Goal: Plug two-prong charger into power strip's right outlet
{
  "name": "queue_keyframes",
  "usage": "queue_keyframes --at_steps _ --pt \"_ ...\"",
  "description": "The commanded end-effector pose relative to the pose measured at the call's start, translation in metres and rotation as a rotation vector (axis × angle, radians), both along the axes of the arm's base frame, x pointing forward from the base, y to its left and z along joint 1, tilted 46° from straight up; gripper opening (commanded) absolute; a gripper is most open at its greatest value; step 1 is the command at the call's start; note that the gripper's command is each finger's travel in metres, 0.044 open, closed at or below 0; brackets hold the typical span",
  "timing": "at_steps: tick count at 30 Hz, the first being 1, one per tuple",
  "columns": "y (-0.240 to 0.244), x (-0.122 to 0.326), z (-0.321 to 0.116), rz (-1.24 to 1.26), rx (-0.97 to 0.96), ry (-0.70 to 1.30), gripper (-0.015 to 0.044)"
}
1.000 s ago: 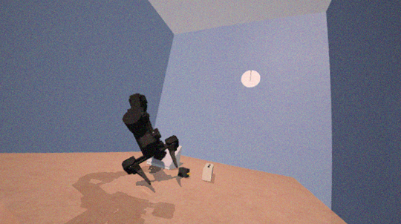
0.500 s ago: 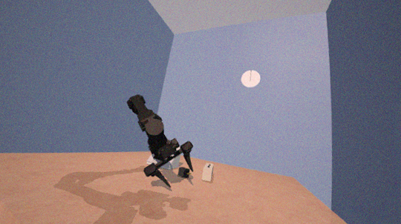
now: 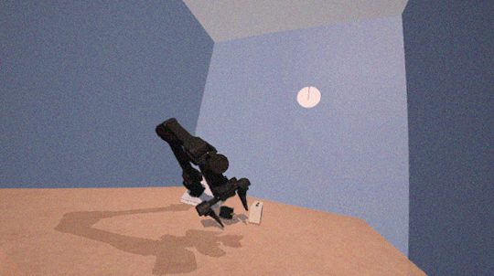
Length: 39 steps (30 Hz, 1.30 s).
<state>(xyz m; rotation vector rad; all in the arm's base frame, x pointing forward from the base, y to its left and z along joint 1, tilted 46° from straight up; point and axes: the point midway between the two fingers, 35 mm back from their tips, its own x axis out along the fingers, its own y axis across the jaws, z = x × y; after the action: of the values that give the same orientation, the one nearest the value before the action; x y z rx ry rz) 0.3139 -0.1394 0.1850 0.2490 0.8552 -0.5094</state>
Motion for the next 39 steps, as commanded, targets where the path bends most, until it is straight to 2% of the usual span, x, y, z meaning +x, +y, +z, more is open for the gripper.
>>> queue_keyframes --at_steps 1,19,39 --pt "0.014 -0.002 -0.017 -0.001 0.014 0.077 0.0440" --pt "0.065 -0.024 -0.065 0.018 -0.028 0.370 0.0440" --pt "0.103 -0.061 -0.090 0.068 -0.228 0.645 0.0440"
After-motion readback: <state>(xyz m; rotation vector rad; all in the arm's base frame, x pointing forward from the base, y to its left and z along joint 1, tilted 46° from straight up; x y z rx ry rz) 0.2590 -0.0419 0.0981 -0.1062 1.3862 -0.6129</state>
